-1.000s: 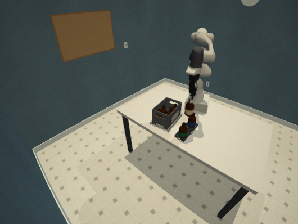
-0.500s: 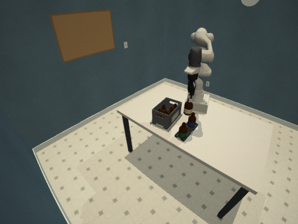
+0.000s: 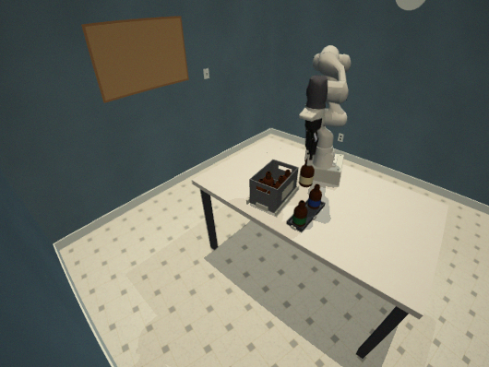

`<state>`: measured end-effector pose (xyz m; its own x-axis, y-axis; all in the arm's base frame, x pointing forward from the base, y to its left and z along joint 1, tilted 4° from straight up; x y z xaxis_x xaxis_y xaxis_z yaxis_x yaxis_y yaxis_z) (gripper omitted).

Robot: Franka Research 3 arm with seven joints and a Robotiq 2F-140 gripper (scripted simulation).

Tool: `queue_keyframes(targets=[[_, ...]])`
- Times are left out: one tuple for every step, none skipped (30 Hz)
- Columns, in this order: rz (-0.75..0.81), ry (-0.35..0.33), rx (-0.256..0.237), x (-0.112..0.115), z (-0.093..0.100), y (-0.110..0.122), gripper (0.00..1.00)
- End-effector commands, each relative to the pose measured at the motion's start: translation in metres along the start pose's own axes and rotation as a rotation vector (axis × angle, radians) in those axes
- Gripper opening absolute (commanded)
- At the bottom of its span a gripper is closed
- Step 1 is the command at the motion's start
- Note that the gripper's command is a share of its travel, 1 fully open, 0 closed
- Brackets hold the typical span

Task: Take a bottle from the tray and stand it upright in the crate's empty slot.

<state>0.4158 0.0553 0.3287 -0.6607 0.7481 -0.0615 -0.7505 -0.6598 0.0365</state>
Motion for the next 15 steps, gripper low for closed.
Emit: queue_keyframes(targets=[[0.015, 0.003, 0.002, -0.004, 0.001, 0.007, 0.00], [0.015, 0.003, 0.002, -0.004, 0.001, 0.007, 0.00], [0.015, 0.003, 0.002, -0.004, 0.001, 0.007, 0.00], [0.015, 0.003, 0.002, -0.004, 0.001, 0.009, 0.00], [0.015, 0.003, 0.002, -0.005, 0.001, 0.010, 0.00], [0.015, 0.003, 0.002, -0.006, 0.001, 0.012, 0.00], [0.015, 0.003, 0.002, -0.006, 0.001, 0.014, 0.00], [0.015, 0.003, 0.002, -0.007, 0.001, 0.015, 0.00], [0.015, 0.003, 0.002, -0.008, 0.001, 0.017, 0.00], [0.015, 0.003, 0.002, -0.009, 0.001, 0.019, 0.00], [0.015, 0.003, 0.002, -0.009, 0.001, 0.021, 0.00], [0.015, 0.003, 0.002, -0.010, 0.001, 0.022, 0.00], [0.015, 0.003, 0.002, -0.011, 0.001, 0.024, 0.00], [0.015, 0.003, 0.002, -0.012, 0.001, 0.026, 0.00], [0.015, 0.003, 0.002, -0.013, 0.001, 0.028, 0.00]])
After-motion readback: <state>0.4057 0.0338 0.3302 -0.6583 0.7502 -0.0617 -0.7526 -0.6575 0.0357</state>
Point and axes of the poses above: the point where the finger pads meet when closed, its own z axis back along the fingers, its own y axis across the jaws, x = y × z, the point moved 7 cm from there along z, back along the fingers, and after that the axes turned 4 degrees about z, right-handed, at the moved point
